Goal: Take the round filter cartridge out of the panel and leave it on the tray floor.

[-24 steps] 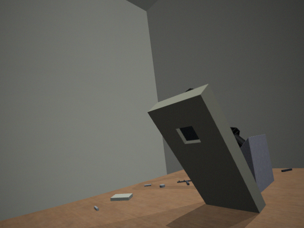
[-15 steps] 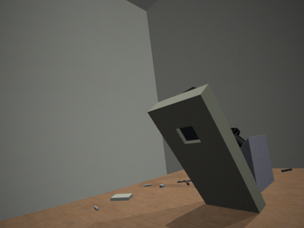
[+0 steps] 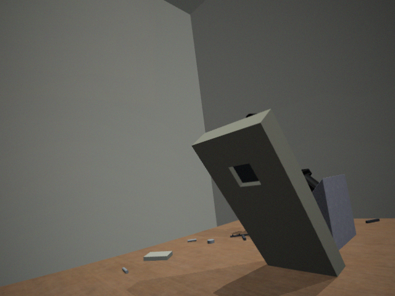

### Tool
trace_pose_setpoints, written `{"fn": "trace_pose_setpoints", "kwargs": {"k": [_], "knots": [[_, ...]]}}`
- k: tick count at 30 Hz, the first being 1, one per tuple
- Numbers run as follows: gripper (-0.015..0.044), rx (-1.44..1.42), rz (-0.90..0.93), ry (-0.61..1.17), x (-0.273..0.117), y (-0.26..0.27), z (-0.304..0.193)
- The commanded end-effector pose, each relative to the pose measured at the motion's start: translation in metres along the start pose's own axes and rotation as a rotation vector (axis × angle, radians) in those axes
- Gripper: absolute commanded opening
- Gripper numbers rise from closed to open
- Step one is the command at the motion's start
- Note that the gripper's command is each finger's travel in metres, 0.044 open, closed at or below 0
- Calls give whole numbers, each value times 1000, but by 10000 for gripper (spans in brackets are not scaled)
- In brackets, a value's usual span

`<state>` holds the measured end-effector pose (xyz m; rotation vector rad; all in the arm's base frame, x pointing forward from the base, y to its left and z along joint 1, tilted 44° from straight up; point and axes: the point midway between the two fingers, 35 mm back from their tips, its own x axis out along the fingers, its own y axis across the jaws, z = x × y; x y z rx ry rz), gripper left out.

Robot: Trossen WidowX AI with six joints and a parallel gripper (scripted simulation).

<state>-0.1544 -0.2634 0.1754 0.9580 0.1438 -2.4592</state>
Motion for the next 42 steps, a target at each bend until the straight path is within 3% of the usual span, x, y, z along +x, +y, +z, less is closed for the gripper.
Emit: {"fn": "trace_pose_setpoints", "kwargs": {"k": [1, 17, 26, 33, 42], "knots": [[103, -11, 79, -4, -13, 30, -15], [103, -44, 382, 28, -82, 119, -80], [103, -71, 667, 129, -171, 160, -160], [103, -98, 883, 262, -251, 155, -228], [103, -138, 1097, 446, -337, 106, -302]]}}
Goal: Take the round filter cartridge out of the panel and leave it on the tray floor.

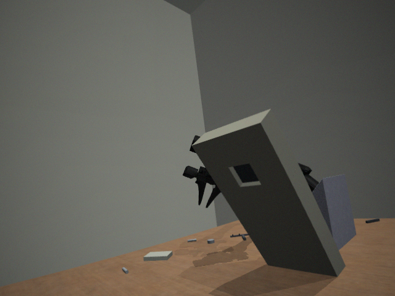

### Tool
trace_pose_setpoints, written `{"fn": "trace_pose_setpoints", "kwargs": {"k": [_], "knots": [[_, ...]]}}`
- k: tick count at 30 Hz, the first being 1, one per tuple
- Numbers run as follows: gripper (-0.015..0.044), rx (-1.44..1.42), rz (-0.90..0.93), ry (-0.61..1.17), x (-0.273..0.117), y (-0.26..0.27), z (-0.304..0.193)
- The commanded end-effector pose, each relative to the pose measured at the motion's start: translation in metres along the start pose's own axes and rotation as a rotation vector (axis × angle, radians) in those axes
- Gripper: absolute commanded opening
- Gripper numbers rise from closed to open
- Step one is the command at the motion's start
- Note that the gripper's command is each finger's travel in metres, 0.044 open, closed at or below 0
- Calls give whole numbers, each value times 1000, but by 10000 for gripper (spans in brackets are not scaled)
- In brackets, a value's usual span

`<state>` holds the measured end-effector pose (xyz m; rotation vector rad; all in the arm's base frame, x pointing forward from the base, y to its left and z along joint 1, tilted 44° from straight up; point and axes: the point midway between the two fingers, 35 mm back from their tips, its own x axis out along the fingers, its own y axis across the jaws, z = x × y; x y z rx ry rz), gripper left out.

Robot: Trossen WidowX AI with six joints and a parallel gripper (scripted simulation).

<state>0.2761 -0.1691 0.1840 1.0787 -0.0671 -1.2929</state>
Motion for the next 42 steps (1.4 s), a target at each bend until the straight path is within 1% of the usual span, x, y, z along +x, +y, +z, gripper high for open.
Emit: {"fn": "trace_pose_setpoints", "kwargs": {"k": [1, 4, 6, 10, 15, 20, 28, 42], "knots": [[103, 4, 80, 69, -25, 9, -42], [103, 11, 147, 132, -49, 14, -73], [103, 4, 210, 197, -73, 20, -89], [103, -112, 289, 311, -115, 11, -130], [103, -117, 306, 355, -137, -19, -163], [103, -107, 354, 403, -165, -67, -197], [103, -105, 363, 410, -168, -74, -201], [103, -105, 356, 412, -150, -67, -212]]}}
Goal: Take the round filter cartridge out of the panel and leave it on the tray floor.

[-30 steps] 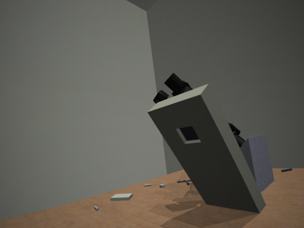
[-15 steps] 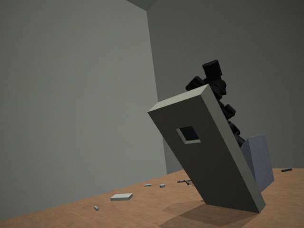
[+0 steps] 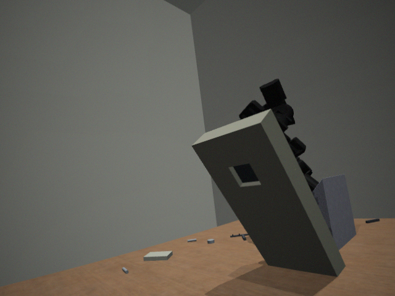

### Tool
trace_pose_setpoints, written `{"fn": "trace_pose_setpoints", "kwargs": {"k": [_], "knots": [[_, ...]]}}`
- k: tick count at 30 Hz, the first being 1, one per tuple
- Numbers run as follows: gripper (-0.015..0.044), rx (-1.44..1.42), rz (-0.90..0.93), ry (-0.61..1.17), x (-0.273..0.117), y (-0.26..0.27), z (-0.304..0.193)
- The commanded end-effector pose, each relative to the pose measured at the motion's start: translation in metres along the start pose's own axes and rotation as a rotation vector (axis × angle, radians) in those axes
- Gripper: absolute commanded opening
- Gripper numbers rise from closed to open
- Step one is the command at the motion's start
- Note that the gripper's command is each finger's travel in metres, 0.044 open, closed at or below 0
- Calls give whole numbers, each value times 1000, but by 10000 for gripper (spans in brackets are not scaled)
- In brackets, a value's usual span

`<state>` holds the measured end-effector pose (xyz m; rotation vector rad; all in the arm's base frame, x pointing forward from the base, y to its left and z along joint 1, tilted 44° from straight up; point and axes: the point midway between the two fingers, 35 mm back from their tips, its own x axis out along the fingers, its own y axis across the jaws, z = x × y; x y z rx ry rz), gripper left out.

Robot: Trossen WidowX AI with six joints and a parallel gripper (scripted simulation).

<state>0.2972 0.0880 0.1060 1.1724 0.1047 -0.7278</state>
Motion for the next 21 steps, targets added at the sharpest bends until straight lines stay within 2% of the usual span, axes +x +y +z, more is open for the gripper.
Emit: {"fn": "trace_pose_setpoints", "kwargs": {"k": [1, 21], "knots": [[103, -10, -8, 0, 7, -4, 0], [103, -12, 2, -2, 38, -3, 3]]}}
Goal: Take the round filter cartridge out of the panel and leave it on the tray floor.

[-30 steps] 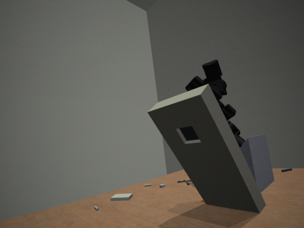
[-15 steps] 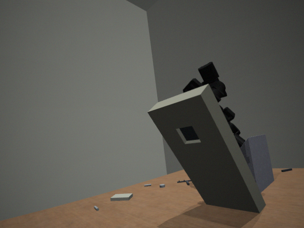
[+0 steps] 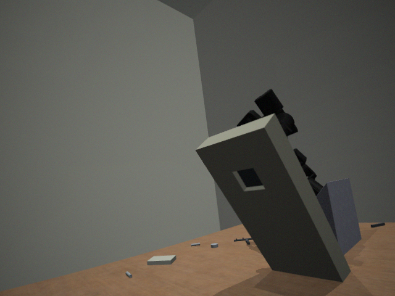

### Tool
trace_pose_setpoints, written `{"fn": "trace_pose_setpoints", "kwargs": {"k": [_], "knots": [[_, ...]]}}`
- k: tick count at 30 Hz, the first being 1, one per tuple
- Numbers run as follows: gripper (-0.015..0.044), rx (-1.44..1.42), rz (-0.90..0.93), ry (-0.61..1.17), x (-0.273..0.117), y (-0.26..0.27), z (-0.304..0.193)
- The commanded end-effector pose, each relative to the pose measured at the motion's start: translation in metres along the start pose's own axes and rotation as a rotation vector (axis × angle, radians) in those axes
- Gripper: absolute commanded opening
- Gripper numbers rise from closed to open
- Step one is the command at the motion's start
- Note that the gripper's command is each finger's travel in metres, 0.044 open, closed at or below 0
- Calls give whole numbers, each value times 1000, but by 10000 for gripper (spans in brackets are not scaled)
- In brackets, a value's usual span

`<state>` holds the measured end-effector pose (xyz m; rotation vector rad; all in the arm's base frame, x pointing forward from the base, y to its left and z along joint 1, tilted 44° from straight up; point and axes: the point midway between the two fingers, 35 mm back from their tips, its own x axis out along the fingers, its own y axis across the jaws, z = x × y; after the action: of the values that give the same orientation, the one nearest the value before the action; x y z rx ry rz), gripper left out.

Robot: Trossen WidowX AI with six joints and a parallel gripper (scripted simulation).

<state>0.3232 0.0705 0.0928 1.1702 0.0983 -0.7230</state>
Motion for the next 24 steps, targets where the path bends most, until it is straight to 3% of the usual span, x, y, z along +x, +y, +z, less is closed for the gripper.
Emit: {"fn": "trace_pose_setpoints", "kwargs": {"k": [1, 24], "knots": [[103, -11, -5, 1, 5, -4, 1], [103, -11, -5, 1, 5, -5, 0]]}}
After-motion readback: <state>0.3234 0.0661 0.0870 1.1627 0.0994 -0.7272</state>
